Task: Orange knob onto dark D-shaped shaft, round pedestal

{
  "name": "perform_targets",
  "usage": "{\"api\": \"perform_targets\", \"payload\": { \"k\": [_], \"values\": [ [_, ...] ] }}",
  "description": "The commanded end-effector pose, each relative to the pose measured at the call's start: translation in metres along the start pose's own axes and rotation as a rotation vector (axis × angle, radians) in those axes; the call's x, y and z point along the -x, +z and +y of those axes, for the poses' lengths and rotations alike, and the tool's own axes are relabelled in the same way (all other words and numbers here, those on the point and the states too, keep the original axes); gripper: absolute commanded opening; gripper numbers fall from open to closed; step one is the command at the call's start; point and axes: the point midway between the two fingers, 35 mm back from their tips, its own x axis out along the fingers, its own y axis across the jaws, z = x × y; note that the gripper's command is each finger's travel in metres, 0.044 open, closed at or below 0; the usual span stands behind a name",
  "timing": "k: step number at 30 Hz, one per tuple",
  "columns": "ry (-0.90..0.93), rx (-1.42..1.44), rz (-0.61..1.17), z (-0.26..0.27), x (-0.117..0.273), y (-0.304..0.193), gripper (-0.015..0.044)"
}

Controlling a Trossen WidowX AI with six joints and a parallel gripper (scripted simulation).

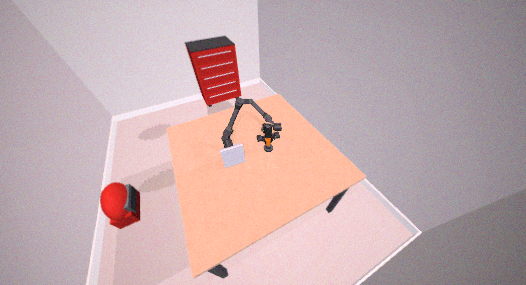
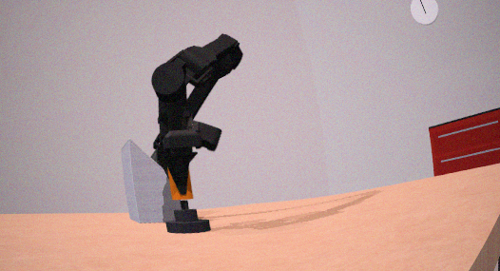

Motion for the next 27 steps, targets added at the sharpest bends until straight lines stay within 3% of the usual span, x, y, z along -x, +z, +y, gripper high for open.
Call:
{"api": "perform_targets", "payload": {
  "k": [1,27],
  "values": [
    [-0.006,0.069,0.004,-0.0025,0.0028,0.0007,0.0],
    [-0.006,0.069,0.004,-0.0028,0.0009,0.0,0.0]
  ]
}}
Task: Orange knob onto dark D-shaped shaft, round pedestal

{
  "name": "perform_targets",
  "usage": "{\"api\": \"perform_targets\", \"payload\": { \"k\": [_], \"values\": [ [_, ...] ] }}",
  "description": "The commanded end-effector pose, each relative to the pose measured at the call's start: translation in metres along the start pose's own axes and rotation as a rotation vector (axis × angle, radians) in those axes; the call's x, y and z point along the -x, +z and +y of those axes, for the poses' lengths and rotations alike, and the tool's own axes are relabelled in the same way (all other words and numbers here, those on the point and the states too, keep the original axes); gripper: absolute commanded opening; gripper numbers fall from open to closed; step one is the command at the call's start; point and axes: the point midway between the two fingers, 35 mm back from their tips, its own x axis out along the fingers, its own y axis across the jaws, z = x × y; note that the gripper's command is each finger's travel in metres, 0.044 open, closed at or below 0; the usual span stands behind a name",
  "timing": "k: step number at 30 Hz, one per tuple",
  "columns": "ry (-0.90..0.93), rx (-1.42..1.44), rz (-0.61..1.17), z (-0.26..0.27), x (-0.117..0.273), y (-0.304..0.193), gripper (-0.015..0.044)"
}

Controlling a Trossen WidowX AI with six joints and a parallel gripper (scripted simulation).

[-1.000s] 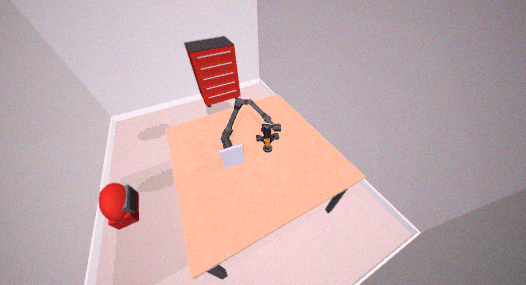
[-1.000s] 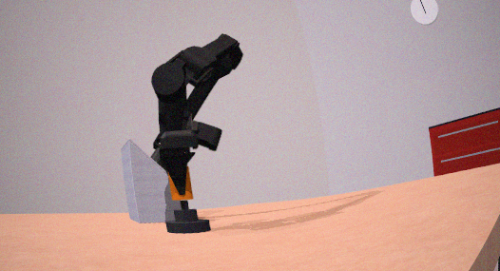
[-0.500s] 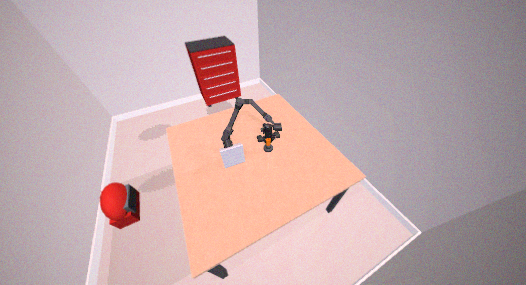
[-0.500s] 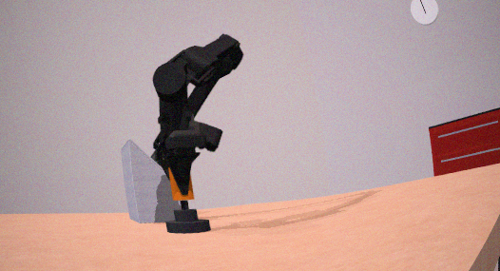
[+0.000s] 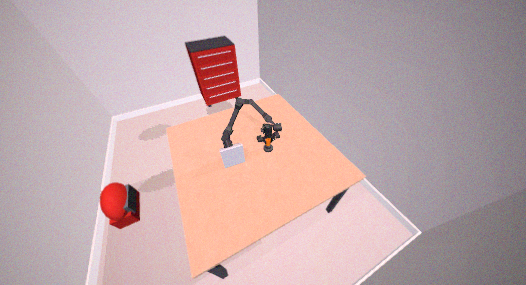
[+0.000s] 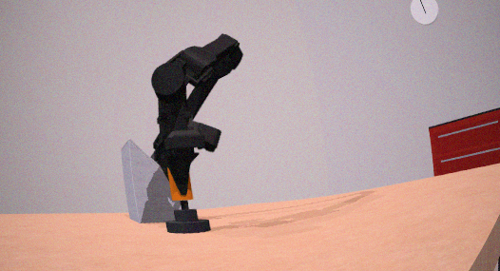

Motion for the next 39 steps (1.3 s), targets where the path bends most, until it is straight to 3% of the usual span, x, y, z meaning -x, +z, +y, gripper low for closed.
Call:
{"api": "perform_targets", "payload": {
  "k": [1,30,39],
  "values": [
    [-0.006,0.008,0.004,-0.0014,0.002,0.0007,0.0],
    [-0.006,0.008,0.004,0.0009,0.0031,0.0,0.0],
    [-0.006,0.218,0.004,-0.0005,0.0038,0.0006,0.0]
  ]
}}
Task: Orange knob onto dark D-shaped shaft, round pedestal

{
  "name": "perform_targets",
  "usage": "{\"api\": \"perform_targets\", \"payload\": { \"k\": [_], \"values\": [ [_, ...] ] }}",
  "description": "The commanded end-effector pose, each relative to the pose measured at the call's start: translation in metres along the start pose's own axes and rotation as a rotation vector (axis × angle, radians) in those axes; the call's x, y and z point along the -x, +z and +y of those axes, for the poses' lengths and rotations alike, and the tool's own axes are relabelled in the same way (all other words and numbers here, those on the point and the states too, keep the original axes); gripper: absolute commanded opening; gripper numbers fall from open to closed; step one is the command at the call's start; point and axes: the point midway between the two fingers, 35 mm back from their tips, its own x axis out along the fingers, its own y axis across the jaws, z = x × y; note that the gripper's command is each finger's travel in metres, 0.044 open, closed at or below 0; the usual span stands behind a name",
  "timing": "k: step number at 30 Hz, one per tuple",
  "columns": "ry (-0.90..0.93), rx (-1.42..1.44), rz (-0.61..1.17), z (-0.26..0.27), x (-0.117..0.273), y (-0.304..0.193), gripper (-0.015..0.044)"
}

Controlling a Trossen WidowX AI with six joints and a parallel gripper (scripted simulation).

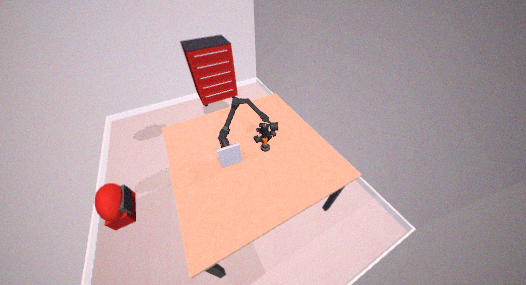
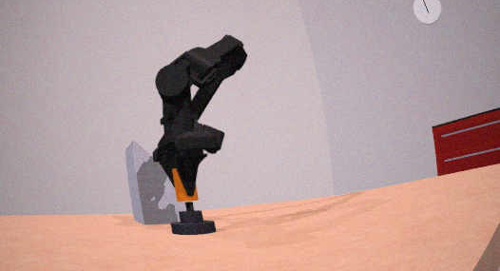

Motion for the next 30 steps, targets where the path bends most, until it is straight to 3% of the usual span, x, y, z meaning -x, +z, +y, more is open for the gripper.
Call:
{"api": "perform_targets", "payload": {
  "k": [1,30],
  "values": [
    [-0.004,0.051,0.006,-0.0025,0.0024,0.0,0.0],
    [-0.004,0.051,0.006,-0.0034,0.001,0.0001,0.0]
  ]
}}
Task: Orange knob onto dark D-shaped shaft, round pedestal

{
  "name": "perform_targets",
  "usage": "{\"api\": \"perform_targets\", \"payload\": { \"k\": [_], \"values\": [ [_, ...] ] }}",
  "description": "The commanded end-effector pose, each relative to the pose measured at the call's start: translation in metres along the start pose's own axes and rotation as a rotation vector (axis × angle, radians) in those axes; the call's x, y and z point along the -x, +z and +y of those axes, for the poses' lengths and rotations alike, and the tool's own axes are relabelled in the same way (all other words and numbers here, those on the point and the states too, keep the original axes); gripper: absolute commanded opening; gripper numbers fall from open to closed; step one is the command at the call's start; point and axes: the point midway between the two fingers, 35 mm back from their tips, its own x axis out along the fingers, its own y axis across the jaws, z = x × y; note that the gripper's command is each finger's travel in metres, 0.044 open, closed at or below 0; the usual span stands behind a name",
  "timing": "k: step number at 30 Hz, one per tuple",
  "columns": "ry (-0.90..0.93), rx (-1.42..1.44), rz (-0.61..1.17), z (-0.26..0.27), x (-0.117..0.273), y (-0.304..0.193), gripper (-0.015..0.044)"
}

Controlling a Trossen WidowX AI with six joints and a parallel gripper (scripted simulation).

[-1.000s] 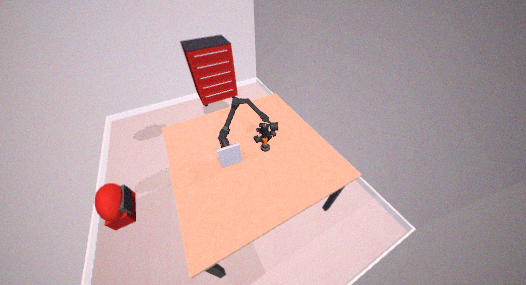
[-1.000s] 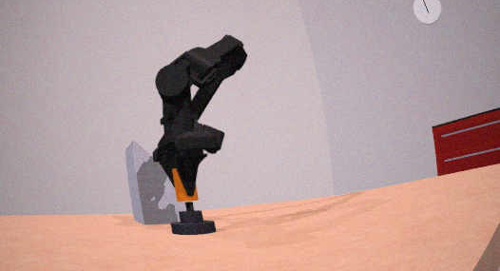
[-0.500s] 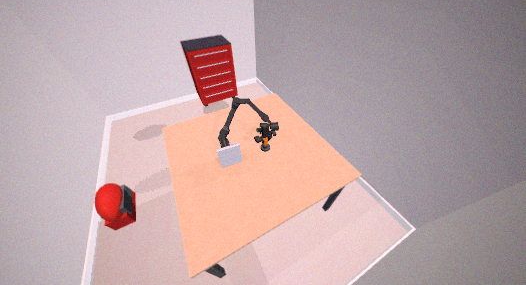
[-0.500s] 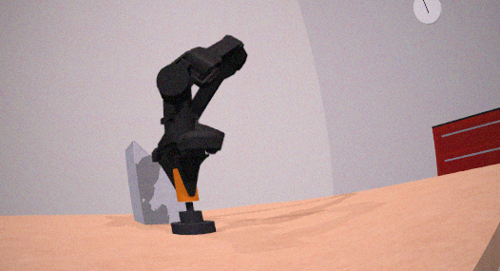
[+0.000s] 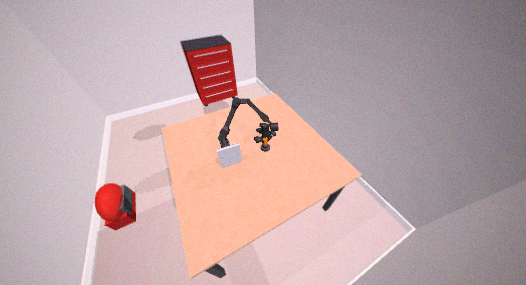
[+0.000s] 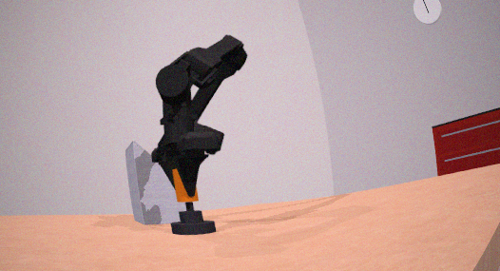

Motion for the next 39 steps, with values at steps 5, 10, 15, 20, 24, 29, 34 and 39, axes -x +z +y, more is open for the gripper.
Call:
{"api": "perform_targets", "payload": {
  "k": [5,10,15,20,24,29,34,39],
  "values": [
    [-0.005,0.007,0.005,-0.003,0.0009,0.0005,0.0],
    [-0.005,0.007,0.005,-0.0028,-0.0014,0.0,0.0],
    [-0.005,0.007,0.005,-0.0027,-0.0016,-0.0002,0.0],
    [-0.005,0.007,0.005,-0.0016,0.0016,-0.0009,0.0],
    [-0.005,0.017,0.006,-0.0001,0.0032,-0.0011,0.0],
    [-0.004,0.176,0.006,0.0003,0.0033,-0.0006,0.0],
    [-0.004,0.216,0.006,-0.0009,0.0023,0.0005,0.0],
    [-0.004,0.216,0.006,-0.0018,0.002,0.0002,0.0]
  ]
}}
